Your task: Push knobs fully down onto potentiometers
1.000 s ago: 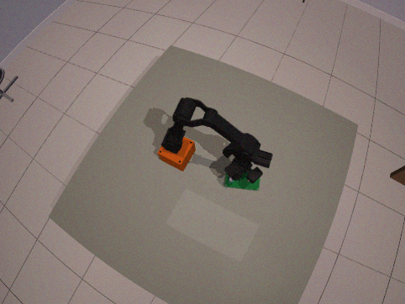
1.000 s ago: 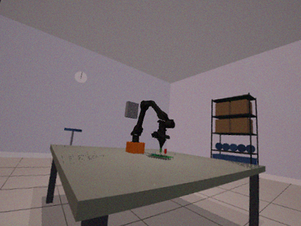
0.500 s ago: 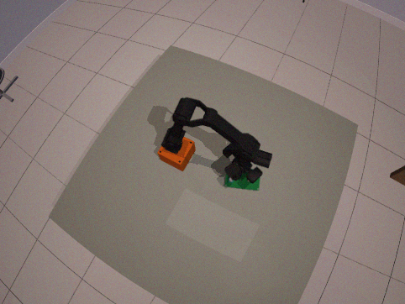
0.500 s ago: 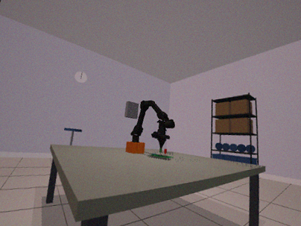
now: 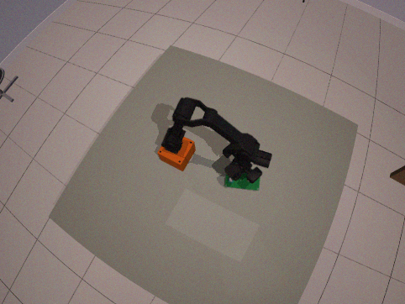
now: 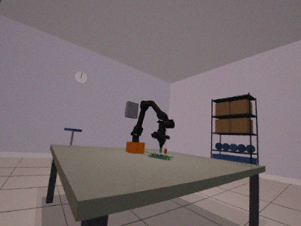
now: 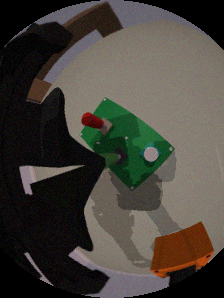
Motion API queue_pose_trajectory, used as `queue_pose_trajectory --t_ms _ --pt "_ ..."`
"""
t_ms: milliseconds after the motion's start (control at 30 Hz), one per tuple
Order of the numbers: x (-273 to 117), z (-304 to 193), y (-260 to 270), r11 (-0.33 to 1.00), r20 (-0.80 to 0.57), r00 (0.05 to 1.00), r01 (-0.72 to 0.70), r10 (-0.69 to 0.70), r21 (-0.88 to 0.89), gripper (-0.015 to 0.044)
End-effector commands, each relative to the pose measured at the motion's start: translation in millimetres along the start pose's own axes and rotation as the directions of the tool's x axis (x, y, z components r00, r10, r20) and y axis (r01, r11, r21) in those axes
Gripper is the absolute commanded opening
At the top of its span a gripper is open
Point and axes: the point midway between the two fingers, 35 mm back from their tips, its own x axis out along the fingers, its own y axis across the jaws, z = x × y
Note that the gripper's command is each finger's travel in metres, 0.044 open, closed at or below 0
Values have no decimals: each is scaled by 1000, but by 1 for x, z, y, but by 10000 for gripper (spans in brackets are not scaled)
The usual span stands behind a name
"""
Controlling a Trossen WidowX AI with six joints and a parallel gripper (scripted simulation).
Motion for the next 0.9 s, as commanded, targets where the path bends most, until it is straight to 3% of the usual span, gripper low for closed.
queue_pose_trajectory --t_ms 0,867 --pt "10 0 2 1000 5 1000 2 -2 0 0" --pt "15 0 2 1000 5 1000 2 -2 0 0"
